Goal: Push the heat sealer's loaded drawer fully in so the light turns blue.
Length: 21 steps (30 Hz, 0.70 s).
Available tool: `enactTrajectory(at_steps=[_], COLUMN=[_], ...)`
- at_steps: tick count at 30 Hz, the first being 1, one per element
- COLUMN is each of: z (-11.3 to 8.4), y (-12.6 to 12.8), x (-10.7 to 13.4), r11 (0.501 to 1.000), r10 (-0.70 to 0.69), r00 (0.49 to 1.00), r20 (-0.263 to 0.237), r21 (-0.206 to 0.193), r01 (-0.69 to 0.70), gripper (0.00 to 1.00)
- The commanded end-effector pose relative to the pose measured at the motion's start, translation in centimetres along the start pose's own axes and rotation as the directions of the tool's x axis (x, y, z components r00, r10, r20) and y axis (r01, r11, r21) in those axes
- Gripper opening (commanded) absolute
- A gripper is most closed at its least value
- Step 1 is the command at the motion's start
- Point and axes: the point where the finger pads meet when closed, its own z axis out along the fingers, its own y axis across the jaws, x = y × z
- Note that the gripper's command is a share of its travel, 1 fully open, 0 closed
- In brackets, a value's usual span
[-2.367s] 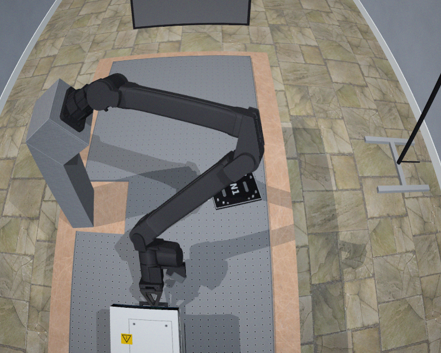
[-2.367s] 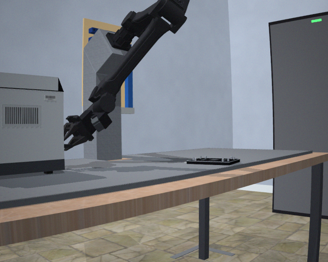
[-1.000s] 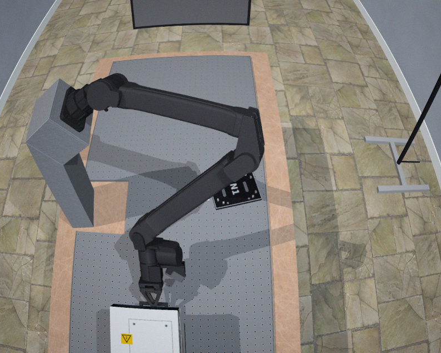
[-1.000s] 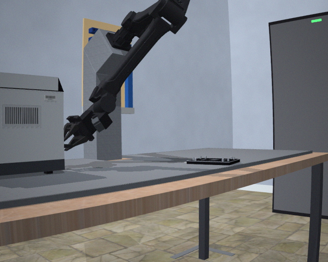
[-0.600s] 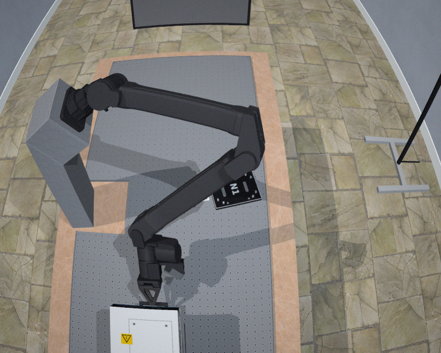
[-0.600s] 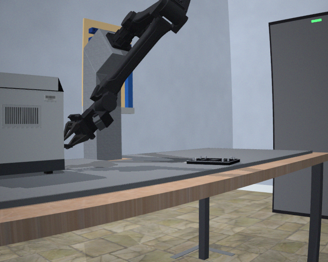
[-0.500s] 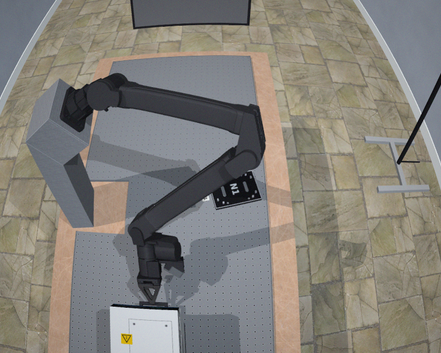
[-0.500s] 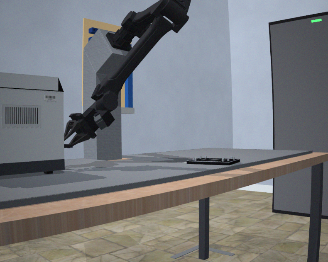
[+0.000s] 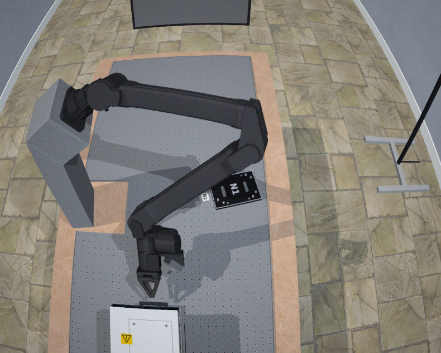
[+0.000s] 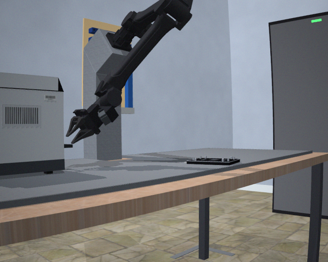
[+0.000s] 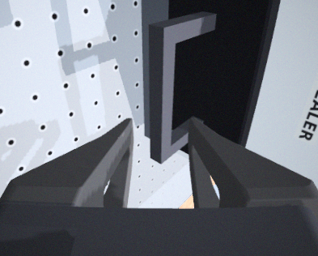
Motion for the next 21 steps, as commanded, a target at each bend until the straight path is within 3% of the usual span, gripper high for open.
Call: enactTrajectory(at_steps=[1, 21], z=[-1.7, -4.7], y=[0.2, 0.1], x=[0.0, 0.1], r11=[1.000, 1.000], r10=[0.013, 0.013], r00=[1.000, 1.000], r20=[0.001, -0.002], r21=[-0.007, -0.006], r01=[-0.013, -0.013], gripper=[0.30, 0.30])
